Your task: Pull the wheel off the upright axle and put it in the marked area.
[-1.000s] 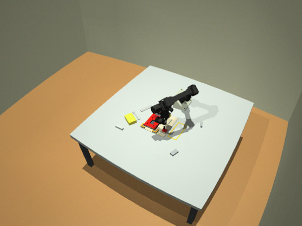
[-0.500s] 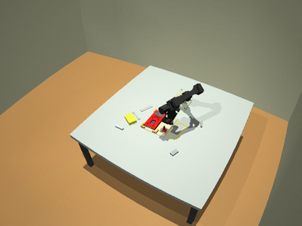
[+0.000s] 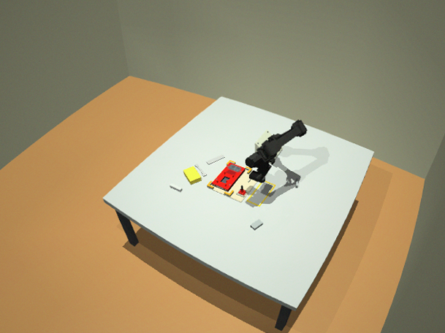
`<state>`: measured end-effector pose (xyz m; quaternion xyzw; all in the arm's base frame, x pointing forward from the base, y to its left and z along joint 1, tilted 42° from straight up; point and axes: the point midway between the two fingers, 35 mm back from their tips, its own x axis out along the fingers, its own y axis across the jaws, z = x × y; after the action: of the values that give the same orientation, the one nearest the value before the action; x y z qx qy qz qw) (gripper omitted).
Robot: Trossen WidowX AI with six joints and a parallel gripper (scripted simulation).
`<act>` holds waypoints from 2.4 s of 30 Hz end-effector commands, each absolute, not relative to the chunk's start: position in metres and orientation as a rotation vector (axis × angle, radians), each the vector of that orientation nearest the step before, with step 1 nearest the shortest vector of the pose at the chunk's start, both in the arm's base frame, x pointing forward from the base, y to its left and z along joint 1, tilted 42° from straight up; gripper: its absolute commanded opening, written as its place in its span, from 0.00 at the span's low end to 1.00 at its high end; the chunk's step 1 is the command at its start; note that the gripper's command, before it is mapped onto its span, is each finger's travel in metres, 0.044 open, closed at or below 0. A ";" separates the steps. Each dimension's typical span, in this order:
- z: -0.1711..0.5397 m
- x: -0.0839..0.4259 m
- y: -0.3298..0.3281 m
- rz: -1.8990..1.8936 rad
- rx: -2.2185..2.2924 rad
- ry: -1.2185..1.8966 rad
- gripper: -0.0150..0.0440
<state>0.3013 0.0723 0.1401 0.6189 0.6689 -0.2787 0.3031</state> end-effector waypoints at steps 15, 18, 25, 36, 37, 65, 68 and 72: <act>0.100 0.299 0.109 -0.741 1.644 1.774 0.25; 0.088 0.299 0.119 -0.741 1.645 1.774 0.25; 0.064 0.294 0.142 -0.737 1.648 1.778 0.25; 0.067 0.293 0.141 -0.733 1.639 1.777 0.57; 0.067 0.293 0.141 -0.733 1.639 1.777 0.61; 0.119 0.221 0.035 -0.748 1.643 1.778 1.00; 0.119 0.221 0.035 -0.748 1.643 1.778 1.00; 0.119 0.221 0.035 -0.748 1.643 1.778 1.00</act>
<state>0.2228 0.0354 0.1193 0.6206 0.6687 -0.2815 0.2973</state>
